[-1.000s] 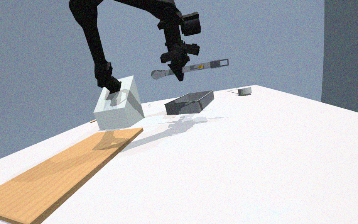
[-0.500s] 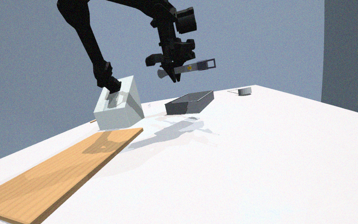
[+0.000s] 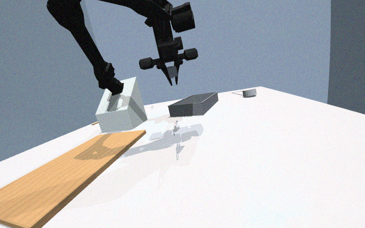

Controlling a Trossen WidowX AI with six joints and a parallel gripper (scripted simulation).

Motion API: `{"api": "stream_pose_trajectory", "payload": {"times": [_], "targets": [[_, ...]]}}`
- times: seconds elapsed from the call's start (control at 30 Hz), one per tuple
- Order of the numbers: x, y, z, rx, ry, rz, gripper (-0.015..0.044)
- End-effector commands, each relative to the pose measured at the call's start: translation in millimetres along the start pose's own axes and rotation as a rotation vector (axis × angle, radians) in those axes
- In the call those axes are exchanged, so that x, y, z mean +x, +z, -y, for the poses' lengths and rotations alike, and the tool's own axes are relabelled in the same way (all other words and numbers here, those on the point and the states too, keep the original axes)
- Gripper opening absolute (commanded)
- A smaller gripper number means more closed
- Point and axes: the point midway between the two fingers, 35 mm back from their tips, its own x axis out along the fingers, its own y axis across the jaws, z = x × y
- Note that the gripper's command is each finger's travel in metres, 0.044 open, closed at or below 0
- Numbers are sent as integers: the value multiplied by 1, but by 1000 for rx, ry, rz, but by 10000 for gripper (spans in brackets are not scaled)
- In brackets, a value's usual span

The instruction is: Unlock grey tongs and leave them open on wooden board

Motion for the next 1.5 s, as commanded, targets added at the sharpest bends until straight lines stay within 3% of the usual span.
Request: {"api": "stream_pose_trajectory", "payload": {"times": [0.0, 0.8, 1.1, 1.47], "targets": [[-2, 8, 6, 163, 7, 13, -150], [-2, 45, 47, 1108, 12, 34, -150], [-1, 49, 52, 1102, 7, 29, -150], [12, 80, 103, 978, -30, -25, -150]]}}
